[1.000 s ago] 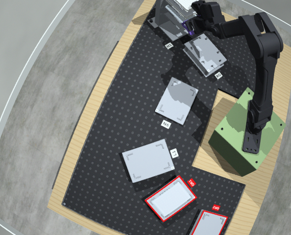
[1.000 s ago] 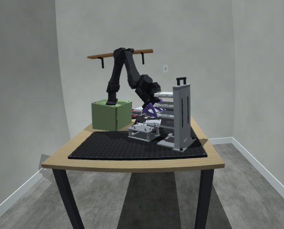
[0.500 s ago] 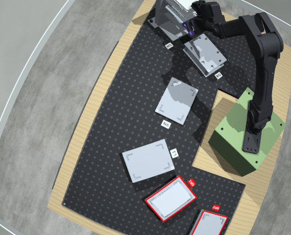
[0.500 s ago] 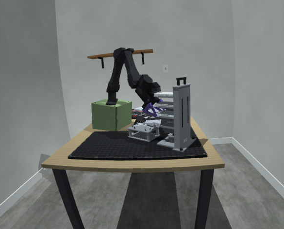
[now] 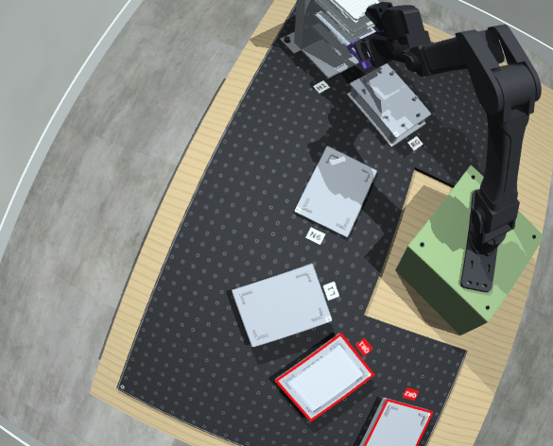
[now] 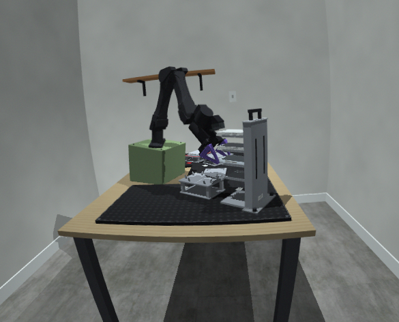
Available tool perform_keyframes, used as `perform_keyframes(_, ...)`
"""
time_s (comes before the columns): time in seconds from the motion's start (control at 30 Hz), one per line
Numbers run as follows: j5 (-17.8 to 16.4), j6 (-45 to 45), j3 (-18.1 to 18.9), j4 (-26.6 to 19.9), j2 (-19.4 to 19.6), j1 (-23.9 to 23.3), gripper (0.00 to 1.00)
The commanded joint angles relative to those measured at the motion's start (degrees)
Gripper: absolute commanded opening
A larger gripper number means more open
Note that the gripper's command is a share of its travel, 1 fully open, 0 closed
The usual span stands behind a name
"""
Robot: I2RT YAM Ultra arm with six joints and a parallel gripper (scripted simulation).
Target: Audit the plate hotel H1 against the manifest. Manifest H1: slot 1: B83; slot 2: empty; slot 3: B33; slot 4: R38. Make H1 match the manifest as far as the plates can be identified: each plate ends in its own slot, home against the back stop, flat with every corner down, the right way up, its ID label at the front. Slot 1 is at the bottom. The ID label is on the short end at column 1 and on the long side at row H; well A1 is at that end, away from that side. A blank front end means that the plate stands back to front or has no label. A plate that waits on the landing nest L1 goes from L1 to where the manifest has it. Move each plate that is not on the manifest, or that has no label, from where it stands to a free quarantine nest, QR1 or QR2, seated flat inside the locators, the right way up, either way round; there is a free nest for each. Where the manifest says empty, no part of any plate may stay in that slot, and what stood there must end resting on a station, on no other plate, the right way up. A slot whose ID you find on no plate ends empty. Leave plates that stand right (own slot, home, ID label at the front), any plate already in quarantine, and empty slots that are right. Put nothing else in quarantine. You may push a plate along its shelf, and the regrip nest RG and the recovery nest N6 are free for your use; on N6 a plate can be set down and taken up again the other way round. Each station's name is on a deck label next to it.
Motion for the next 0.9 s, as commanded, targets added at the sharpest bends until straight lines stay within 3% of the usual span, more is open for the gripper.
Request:
perform_keyframes(0.0,-0.7,-0.5,-1.8,1.4,-2.2,-0.9,0.86)
perform_keyframes(0.87,-1.8,-1.4,-9.3,4.5,-6.4,-2.3,0.86)
